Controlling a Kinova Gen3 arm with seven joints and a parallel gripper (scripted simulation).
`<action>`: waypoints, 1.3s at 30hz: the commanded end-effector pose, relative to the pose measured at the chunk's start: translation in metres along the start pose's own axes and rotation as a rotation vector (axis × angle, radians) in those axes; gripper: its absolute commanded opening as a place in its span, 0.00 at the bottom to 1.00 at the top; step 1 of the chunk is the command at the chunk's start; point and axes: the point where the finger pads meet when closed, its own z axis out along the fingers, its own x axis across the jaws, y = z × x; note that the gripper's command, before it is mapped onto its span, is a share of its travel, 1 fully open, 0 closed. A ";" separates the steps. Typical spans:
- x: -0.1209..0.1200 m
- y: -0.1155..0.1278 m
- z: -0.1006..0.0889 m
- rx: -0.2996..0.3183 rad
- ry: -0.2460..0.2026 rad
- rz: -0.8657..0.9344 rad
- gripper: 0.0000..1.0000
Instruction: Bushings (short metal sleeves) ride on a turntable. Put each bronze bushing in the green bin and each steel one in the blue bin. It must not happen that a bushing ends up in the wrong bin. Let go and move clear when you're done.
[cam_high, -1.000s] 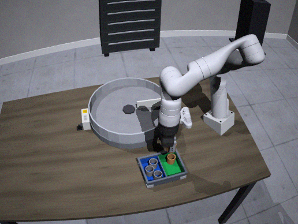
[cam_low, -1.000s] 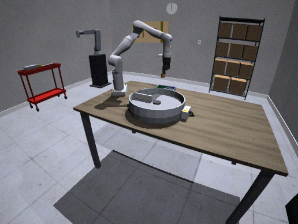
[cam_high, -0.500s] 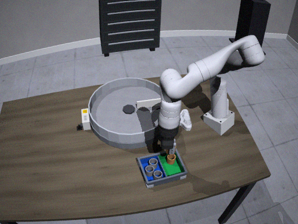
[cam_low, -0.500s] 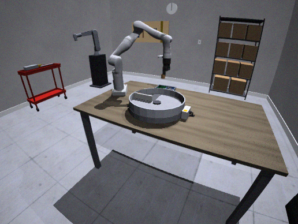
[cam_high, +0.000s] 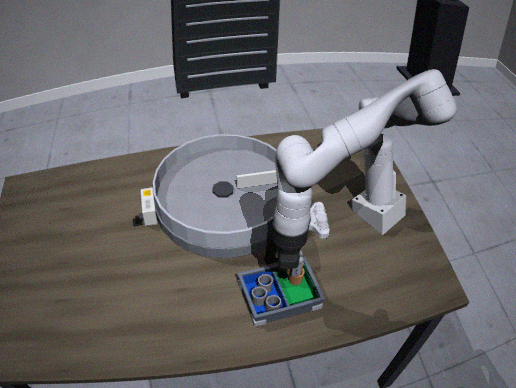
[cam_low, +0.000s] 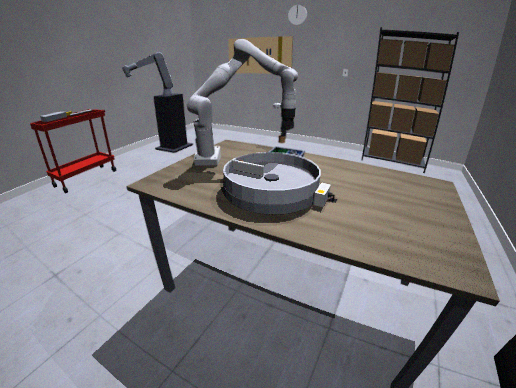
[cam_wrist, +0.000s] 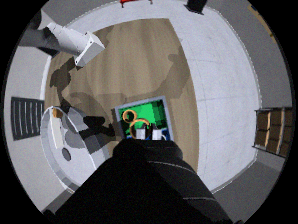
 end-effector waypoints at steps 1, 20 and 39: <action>-0.001 0.001 0.009 0.001 -0.003 0.002 0.00; -0.001 0.001 0.049 0.001 -0.003 0.002 0.00; -0.001 0.001 0.061 0.000 -0.002 0.002 0.00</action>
